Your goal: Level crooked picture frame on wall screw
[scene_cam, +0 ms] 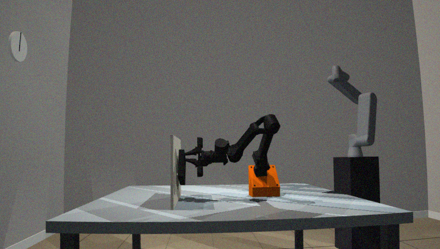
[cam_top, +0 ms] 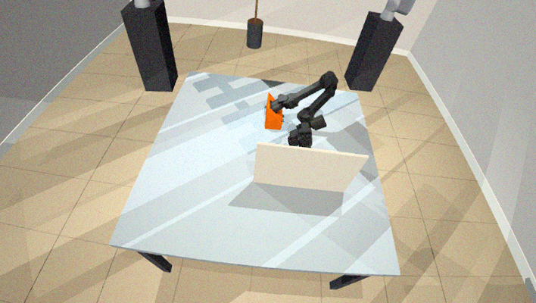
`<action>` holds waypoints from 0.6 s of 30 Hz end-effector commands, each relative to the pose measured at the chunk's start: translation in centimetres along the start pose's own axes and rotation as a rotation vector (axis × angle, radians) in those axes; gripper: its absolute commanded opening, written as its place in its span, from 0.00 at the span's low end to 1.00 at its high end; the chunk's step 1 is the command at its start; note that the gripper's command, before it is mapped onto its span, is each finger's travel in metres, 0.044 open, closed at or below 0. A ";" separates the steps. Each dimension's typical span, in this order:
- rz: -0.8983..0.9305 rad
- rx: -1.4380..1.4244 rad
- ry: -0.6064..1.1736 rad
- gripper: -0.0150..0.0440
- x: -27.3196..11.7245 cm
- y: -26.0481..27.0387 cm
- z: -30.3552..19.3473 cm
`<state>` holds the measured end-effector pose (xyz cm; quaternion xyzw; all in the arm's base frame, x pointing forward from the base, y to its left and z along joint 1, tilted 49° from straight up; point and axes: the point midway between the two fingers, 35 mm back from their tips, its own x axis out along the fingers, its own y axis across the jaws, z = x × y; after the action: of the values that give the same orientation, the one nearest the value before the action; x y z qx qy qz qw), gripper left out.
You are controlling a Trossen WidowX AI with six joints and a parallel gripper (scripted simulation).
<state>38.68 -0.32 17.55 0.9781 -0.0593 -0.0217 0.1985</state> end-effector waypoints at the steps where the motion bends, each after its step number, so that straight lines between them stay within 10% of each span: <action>1: -0.001 -0.004 0.001 0.25 0.0 0.1 0.0; 18: -0.001 -0.004 0.001 0.25 0.0 0.7 0.0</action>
<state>38.64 -0.51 17.61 0.9783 -0.0523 -0.0227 0.1992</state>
